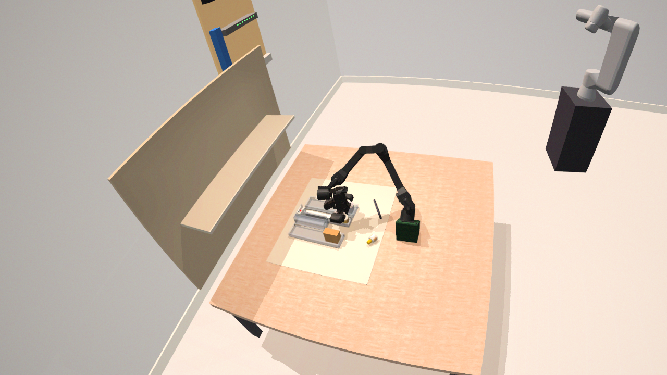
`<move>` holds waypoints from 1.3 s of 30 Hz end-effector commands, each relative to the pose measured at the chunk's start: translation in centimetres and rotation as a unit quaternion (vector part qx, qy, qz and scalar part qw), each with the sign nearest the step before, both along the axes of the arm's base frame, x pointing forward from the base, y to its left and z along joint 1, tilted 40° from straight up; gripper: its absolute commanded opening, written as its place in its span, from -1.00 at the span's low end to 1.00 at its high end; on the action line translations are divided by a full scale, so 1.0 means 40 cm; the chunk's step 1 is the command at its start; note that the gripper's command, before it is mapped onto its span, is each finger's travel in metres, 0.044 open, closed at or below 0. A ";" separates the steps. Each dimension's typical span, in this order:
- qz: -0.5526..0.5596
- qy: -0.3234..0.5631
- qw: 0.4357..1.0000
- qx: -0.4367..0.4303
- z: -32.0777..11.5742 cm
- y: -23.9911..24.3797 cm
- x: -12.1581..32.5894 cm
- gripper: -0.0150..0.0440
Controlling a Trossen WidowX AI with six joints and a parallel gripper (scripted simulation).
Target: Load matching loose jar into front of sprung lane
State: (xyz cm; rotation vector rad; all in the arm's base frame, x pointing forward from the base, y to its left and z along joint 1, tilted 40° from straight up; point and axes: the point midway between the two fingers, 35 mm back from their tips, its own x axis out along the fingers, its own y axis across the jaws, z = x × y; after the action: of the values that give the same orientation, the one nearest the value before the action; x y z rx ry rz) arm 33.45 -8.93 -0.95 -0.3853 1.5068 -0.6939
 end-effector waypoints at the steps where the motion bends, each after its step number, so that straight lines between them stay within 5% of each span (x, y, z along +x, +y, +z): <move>1: 0.000 -0.003 1.000 -0.005 0.002 -0.005 0.001 -0.49; 39: 0.000 -0.003 1.000 -0.005 0.001 -0.002 -0.015 -0.49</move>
State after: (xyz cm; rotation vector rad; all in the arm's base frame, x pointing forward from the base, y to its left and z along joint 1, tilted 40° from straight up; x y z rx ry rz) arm 32.80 -8.86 -0.98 -0.3883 1.5091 -0.6917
